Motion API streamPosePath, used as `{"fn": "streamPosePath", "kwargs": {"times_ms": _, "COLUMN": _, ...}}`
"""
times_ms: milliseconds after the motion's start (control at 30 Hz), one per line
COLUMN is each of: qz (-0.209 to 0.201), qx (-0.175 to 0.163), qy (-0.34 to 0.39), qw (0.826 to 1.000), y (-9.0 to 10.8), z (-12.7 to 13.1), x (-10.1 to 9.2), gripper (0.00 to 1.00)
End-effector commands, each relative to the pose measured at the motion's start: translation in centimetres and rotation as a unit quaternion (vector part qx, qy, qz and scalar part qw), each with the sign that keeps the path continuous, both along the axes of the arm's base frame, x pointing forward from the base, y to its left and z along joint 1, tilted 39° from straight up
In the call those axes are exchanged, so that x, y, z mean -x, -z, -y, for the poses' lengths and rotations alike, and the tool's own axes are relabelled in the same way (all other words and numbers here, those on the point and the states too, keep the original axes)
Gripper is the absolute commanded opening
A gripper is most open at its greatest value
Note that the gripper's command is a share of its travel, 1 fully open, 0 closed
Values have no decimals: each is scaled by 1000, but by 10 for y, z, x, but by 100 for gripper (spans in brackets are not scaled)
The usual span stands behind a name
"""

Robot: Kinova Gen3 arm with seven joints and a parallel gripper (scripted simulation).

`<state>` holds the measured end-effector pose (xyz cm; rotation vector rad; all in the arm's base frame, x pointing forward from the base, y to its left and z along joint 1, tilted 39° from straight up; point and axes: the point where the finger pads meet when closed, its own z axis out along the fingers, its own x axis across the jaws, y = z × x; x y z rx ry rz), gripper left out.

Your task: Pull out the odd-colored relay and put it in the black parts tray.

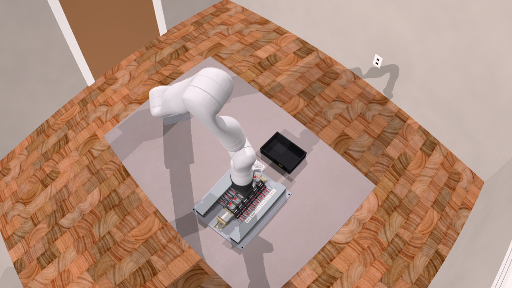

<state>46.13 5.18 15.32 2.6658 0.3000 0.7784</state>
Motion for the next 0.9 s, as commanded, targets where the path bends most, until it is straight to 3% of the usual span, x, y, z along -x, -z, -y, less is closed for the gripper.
{"fn": "streamPosePath", "kwargs": {"times_ms": 0, "qz": 2, "qx": 0, "qy": -1, "qw": 1000, "y": 0, "z": 0, "x": 0, "gripper": 0}}
{"fn": "streamPosePath", "kwargs": {"times_ms": 867, "qz": 23, "qx": -3, "qy": -9, "qw": 1000, "y": 0, "z": 0, "x": 1, "gripper": 0}}
